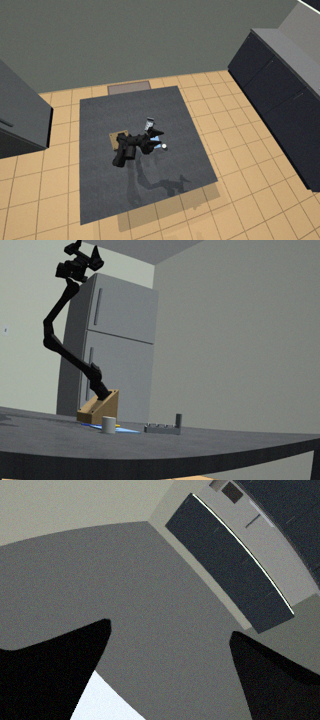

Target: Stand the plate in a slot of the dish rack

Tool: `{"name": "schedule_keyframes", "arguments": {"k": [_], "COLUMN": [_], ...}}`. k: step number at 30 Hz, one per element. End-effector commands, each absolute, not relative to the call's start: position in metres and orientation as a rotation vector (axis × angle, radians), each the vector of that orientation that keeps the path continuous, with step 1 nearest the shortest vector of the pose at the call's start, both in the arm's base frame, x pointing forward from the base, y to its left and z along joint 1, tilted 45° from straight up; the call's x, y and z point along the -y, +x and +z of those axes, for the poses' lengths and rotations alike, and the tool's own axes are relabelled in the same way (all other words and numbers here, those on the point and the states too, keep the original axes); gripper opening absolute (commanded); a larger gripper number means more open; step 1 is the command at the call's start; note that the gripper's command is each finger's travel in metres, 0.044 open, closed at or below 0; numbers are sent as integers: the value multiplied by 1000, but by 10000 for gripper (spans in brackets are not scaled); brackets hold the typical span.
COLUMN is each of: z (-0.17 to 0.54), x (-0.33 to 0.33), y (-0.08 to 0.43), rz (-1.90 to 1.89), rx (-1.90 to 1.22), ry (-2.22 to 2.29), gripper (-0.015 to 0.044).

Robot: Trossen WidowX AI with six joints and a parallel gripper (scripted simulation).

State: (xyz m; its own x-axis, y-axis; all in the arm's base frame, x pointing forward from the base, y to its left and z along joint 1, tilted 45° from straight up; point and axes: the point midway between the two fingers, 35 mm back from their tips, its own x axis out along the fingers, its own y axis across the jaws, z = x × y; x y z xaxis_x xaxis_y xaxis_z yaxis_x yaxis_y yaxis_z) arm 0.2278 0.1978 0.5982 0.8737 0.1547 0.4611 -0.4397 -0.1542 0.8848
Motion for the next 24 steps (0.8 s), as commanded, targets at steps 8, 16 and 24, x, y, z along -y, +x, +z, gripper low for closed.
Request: {"name": "schedule_keyframes", "arguments": {"k": [8,16,24], "z": [555,528,490], "x": [-204,-200,-192], "y": [274,302,333], "rz": [354,257,133], "rx": [216,207,160], "ry": [1433,1261,1070], "gripper": [400,400,400]}}
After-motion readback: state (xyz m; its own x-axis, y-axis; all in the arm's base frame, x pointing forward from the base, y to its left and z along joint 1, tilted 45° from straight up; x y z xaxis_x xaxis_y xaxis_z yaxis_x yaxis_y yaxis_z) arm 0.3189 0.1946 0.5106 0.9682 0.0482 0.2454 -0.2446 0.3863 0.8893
